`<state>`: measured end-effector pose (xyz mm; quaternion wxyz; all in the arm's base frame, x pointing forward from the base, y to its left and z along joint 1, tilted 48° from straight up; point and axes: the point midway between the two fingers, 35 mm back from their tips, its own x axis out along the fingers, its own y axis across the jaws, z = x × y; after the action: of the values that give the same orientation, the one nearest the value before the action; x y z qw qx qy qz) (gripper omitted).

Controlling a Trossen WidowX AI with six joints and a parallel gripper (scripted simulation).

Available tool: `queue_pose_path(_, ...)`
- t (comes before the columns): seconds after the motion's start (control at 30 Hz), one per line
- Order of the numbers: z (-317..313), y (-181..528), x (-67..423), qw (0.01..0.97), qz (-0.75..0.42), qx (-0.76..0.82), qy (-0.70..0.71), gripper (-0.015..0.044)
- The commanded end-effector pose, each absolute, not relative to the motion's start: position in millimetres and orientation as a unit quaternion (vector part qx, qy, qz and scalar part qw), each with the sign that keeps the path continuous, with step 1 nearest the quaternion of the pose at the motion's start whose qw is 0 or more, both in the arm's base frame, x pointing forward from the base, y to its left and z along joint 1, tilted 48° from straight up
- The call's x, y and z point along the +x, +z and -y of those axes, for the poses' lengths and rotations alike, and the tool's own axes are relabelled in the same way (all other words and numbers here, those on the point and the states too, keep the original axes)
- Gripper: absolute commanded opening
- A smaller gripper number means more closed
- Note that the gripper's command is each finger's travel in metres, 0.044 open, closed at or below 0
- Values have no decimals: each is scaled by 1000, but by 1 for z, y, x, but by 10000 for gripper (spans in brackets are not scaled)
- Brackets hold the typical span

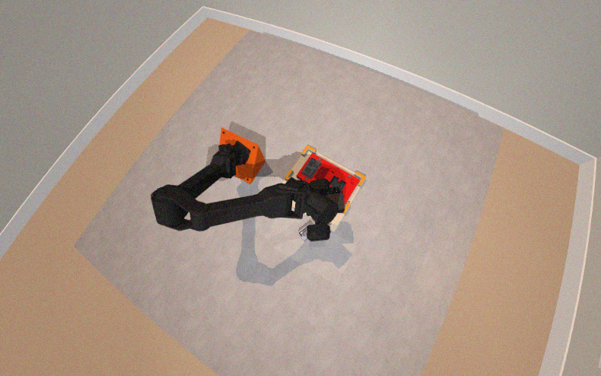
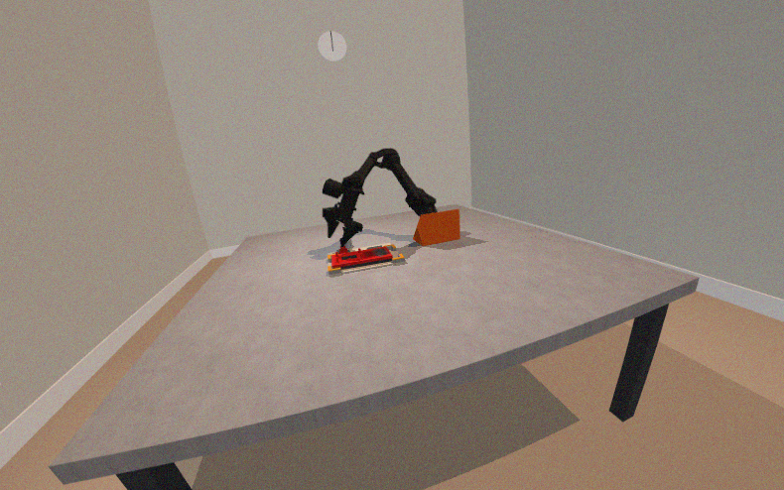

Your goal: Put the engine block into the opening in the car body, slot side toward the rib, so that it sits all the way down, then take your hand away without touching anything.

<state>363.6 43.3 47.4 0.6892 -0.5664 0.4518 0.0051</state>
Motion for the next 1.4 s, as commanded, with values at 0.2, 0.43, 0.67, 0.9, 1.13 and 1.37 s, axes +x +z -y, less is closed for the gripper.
queue_pose_path(0.2,-40,67,356,576,-530,-620,60,440)
queue_pose_path(0.43,-35,91,344,482,-580,-648,106,440)
queue_pose_path(0.67,-28,123,328,385,-621,-666,151,440)
queue_pose_path(0.9,-26,129,331,375,-625,-667,155,440)
queue_pose_path(1.13,-2,109,341,375,-625,-667,155,440)
queue_pose_path(1.37,10,98,344,375,-625,-667,154,440)
